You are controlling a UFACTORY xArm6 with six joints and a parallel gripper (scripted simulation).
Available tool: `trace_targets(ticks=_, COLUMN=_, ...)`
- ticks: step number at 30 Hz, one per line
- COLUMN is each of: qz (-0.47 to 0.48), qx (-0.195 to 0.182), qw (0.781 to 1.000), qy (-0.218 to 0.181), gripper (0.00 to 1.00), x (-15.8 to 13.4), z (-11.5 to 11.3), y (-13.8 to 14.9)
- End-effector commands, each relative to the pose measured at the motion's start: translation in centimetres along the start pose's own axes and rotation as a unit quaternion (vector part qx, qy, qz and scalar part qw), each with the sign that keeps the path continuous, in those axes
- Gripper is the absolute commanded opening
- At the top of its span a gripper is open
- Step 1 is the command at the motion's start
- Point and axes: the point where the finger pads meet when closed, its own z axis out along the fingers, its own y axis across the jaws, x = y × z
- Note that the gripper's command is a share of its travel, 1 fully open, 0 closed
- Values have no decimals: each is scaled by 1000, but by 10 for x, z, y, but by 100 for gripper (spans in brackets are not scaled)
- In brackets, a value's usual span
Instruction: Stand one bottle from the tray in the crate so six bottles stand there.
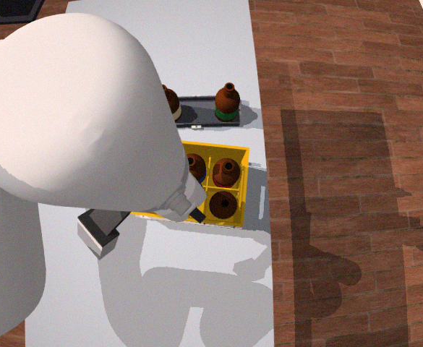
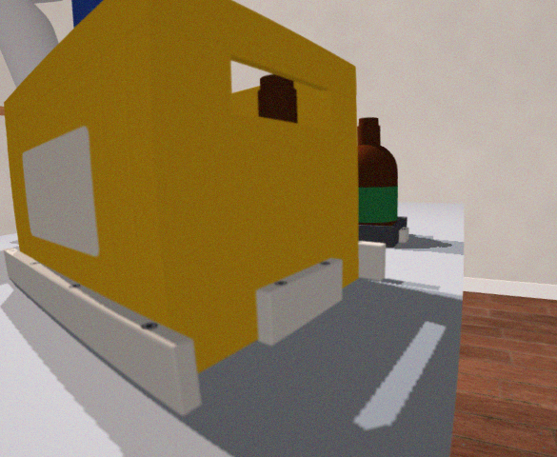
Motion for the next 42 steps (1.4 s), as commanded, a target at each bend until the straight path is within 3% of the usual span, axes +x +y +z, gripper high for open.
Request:
trace_targets(ticks=1, qz=0, qx=2, qw=1000, qy=-2, gripper=0, x=-1, z=-2, y=-1)
trace_targets(ticks=42, qz=0, qx=2, qw=1000, qy=-2, gripper=0, x=0, z=9, y=-1)
